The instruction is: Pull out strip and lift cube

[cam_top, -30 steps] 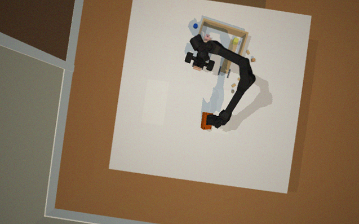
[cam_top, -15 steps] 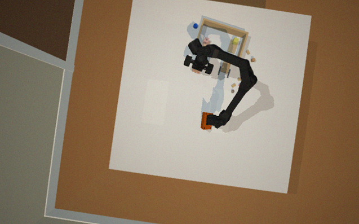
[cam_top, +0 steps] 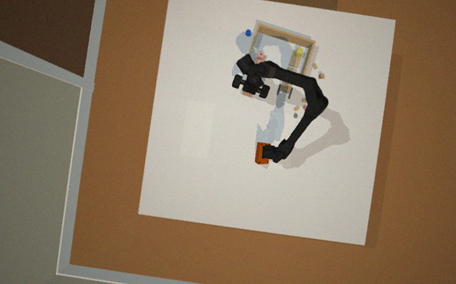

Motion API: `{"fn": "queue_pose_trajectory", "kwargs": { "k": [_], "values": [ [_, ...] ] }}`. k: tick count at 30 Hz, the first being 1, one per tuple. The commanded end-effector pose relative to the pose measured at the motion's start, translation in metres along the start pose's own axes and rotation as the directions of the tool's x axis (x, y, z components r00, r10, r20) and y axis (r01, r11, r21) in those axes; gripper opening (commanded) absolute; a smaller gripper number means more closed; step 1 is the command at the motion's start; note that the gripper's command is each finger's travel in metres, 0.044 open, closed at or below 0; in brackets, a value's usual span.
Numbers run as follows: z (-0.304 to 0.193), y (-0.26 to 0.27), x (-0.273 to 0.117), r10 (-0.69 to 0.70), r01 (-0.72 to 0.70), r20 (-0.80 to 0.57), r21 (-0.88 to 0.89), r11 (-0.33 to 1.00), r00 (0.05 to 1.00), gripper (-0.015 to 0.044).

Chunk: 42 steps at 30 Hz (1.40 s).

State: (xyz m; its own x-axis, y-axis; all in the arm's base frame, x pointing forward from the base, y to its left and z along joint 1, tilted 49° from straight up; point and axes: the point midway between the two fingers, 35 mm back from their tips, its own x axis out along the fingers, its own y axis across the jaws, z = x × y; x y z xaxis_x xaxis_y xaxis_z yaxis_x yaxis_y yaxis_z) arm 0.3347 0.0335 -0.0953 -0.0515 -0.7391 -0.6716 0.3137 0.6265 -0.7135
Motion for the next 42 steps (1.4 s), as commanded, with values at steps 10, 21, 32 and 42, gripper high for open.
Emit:
{"fn": "queue_pose_trajectory", "kwargs": {
  "k": [10, 21, 32, 42],
  "values": [
    [-0.025, -0.002, 0.005, -0.008, 0.008, -0.023, -0.004, 1.000, 1.000, 0.0000],
    [-0.042, -0.002, 0.005, -0.007, 0.007, -0.024, -0.004, 1.000, 1.000, 0.0000],
    [-0.059, -0.003, 0.005, -0.007, 0.007, -0.025, -0.005, 1.000, 1.000, 0.0000],
    [-0.074, -0.003, 0.004, -0.006, 0.006, -0.026, -0.005, 1.000, 1.000, 0.0000]
  ]
}}
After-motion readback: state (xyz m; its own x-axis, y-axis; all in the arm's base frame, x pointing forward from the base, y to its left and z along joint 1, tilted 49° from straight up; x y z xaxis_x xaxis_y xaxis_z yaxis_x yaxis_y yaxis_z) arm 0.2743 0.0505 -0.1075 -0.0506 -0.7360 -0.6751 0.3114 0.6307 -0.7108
